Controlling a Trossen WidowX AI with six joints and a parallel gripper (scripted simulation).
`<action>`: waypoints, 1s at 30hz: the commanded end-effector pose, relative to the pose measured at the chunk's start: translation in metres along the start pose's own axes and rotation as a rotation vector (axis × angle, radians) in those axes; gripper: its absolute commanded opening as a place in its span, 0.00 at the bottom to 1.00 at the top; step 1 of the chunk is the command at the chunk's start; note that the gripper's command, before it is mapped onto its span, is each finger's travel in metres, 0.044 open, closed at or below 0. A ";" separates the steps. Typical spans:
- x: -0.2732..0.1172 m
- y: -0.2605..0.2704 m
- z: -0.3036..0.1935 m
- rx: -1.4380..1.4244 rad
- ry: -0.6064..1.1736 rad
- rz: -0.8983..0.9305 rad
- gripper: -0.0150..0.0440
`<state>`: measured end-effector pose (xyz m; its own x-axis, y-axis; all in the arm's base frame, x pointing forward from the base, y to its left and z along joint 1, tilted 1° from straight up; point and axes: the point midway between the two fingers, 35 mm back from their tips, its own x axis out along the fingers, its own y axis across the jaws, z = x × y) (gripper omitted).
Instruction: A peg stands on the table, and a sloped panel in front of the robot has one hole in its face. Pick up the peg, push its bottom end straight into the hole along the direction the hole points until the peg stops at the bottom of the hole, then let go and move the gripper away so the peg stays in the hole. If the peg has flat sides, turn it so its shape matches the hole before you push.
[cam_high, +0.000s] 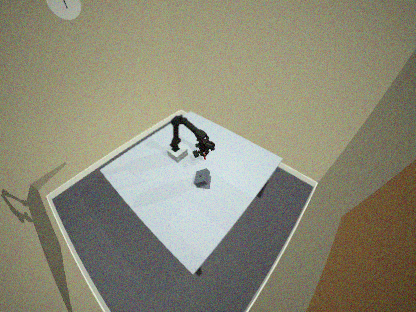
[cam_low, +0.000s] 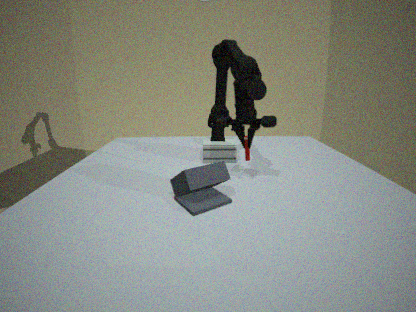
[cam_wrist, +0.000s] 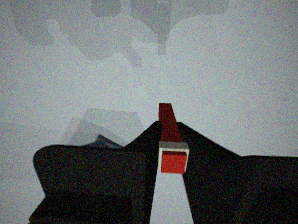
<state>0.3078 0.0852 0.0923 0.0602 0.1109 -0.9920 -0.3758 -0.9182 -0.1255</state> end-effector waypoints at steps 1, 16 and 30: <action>-0.002 0.002 -0.004 0.011 0.001 -0.019 0.25; -0.008 0.015 -0.017 0.067 0.003 -0.063 0.25; -0.013 0.027 -0.029 0.118 0.008 -0.104 0.25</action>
<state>0.3215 0.0514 0.1004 0.1016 0.1870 -0.9771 -0.4689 -0.8572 -0.2128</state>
